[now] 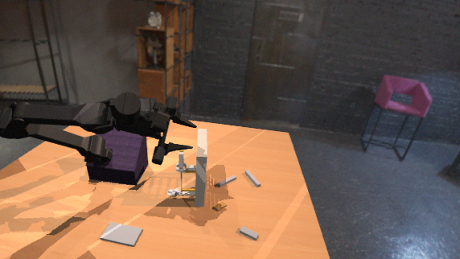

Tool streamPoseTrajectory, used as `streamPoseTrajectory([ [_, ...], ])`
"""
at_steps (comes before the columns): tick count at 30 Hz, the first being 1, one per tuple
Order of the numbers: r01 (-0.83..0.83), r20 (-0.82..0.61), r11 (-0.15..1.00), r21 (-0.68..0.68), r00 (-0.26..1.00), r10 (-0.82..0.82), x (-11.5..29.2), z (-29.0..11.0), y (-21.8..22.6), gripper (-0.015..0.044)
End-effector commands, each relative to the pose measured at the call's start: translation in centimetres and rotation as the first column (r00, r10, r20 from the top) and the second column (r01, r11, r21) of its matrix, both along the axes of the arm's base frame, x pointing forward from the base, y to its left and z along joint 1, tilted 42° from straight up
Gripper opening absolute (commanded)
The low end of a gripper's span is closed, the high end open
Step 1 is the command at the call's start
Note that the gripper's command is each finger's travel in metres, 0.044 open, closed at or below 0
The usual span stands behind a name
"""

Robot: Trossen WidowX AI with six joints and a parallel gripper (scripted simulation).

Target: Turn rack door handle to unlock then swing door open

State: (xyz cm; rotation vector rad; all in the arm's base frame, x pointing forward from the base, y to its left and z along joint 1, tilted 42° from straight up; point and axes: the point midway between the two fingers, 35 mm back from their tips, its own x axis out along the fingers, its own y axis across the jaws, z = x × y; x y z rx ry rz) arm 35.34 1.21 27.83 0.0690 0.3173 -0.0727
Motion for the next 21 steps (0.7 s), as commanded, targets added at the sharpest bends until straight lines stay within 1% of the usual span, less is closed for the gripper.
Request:
streamPoseTrajectory([
  [1, 0.022, -0.109, 1.0, -0.002, 0.994, -0.022, 0.6, -1.5, 0.5, 0.029],
  [10, 0.069, -0.357, 0.996, -0.057, 0.93, -0.084, 1.0, -5.2, 1.4, 0.029],
  [21, 0.088, -0.594, 0.977, -0.195, 0.782, -0.189, 0.3, -8.8, 2.3, 0.029],
])
